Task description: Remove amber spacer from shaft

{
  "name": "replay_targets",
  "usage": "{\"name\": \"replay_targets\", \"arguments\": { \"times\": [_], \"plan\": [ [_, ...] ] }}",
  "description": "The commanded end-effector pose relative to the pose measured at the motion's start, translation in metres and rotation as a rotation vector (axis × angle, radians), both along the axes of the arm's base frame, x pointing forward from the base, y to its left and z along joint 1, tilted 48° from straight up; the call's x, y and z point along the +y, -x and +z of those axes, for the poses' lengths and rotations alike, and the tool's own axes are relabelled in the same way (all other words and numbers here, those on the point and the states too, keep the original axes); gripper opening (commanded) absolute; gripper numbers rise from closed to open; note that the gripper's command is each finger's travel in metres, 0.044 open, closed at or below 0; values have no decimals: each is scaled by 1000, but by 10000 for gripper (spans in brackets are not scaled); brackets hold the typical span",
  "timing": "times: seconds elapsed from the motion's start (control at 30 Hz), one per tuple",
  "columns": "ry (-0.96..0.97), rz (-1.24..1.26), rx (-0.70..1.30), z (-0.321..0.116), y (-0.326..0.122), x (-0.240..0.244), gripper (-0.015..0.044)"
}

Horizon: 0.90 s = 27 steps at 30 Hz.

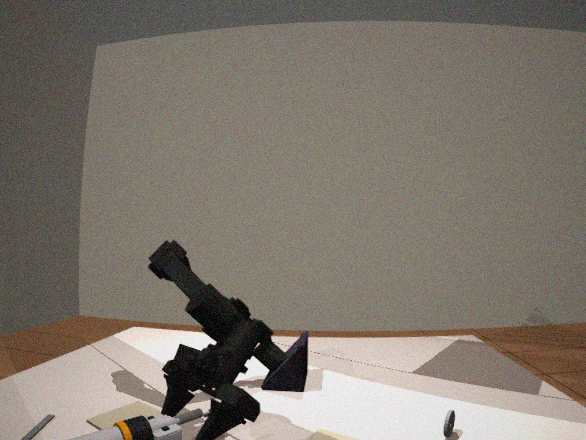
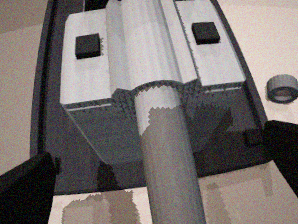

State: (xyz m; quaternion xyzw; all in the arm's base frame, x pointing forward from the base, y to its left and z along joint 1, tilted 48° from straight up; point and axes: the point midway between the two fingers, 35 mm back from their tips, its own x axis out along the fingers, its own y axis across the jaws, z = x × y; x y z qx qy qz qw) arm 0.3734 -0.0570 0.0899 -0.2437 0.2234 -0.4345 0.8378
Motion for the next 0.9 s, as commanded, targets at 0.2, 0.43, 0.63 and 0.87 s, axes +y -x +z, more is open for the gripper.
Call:
{"name": "replay_targets", "arguments": {
  "times": [0.2, 0.43, 0.63, 0.87],
  "plan": [
    [0, 1, 0, 0, 0, 0, 309],
    [0, 1, 0, 0, 0, 0, 125],
    [0, 1, 0, 0, 0, 0, 26],
    [-1, 5, -1, -1, 1, 1, 0]
  ]
}}
